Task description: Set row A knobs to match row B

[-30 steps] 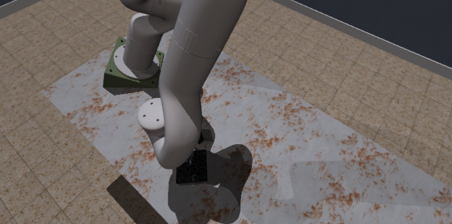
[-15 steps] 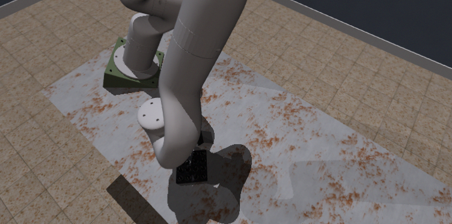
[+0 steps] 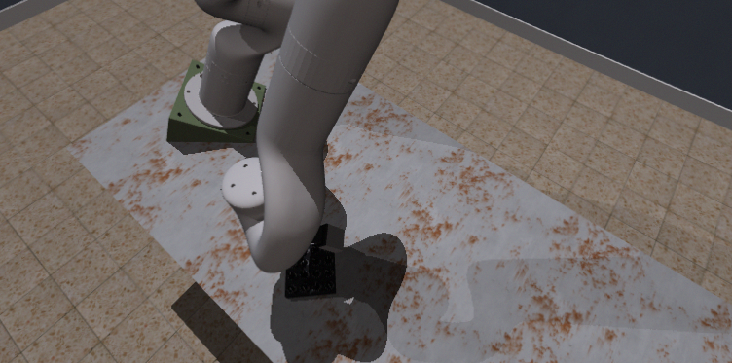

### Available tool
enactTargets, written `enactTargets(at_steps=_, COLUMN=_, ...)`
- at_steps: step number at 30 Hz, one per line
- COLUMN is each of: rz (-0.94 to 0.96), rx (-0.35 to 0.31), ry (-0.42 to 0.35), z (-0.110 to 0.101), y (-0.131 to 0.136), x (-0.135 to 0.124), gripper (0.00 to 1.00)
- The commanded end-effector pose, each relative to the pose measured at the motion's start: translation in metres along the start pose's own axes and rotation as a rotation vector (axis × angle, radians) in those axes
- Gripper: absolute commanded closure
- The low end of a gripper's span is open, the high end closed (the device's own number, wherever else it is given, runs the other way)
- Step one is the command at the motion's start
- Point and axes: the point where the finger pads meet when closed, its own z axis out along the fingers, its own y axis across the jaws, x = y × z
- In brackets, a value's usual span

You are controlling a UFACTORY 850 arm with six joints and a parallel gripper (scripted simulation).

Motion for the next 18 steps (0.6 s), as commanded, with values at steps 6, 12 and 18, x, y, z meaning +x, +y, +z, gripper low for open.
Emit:
enactTargets(at_steps=6, rz=0.082, rx=0.007, ry=-0.006, z=-0.0005, y=0.0007, x=0.0003, gripper=0.92)
enactTargets(at_steps=12, rz=0.084, rx=0.007, ry=-0.006, z=-0.0005, y=0.0007, x=0.0003, gripper=0.92)
enactTargets(at_steps=18, rz=0.084, rx=0.007, ry=-0.006, z=-0.0005, y=0.0007, x=0.0003, gripper=0.81)
